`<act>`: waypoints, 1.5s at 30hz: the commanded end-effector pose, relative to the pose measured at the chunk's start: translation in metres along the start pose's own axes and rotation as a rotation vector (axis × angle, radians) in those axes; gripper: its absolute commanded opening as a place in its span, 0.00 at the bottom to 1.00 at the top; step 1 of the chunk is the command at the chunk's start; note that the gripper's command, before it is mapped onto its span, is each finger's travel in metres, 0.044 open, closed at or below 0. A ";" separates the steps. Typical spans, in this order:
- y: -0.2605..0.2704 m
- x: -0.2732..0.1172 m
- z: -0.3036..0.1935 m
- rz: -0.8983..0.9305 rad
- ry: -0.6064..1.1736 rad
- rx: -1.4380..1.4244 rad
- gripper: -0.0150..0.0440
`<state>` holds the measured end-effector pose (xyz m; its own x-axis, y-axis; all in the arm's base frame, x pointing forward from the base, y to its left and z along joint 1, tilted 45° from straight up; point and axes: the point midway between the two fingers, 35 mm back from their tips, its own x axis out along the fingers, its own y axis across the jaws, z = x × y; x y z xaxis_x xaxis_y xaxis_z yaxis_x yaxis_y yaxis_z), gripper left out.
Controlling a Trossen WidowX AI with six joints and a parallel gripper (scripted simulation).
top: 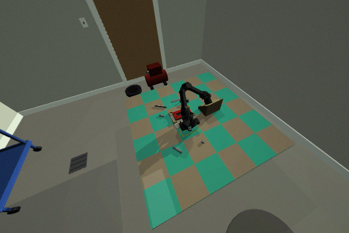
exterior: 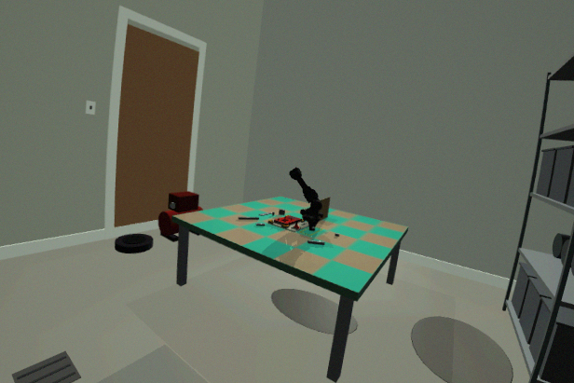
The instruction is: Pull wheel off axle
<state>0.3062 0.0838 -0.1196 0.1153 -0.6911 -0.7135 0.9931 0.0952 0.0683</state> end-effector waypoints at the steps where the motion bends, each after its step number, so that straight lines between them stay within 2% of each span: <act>1: -0.002 0.009 0.001 0.005 -0.006 -0.007 0.25; 2: -0.002 0.009 0.001 0.005 -0.006 -0.007 0.25; 13: -0.002 0.004 0.001 -0.005 -0.003 -0.002 0.74; 14: -0.001 0.000 0.000 -0.004 -0.003 -0.002 0.76; 20: -0.002 -0.052 0.000 0.004 -0.003 -0.007 0.76; 23: -0.002 -0.054 0.000 0.004 -0.003 -0.008 0.76; 25: -0.010 -0.052 0.001 0.007 -0.007 -0.017 0.85; 28: -0.038 -0.074 0.012 0.005 -0.002 -0.016 0.99; 29: -0.049 -0.081 0.016 0.004 -0.001 -0.015 1.00; 33: -0.084 -0.100 0.034 0.000 -0.003 -0.012 1.00; 45: -0.086 -0.101 0.035 0.000 -0.003 -0.012 1.00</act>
<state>0.2114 0.1209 -0.0298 0.1200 -0.6941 -0.7098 0.9922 0.1085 0.0616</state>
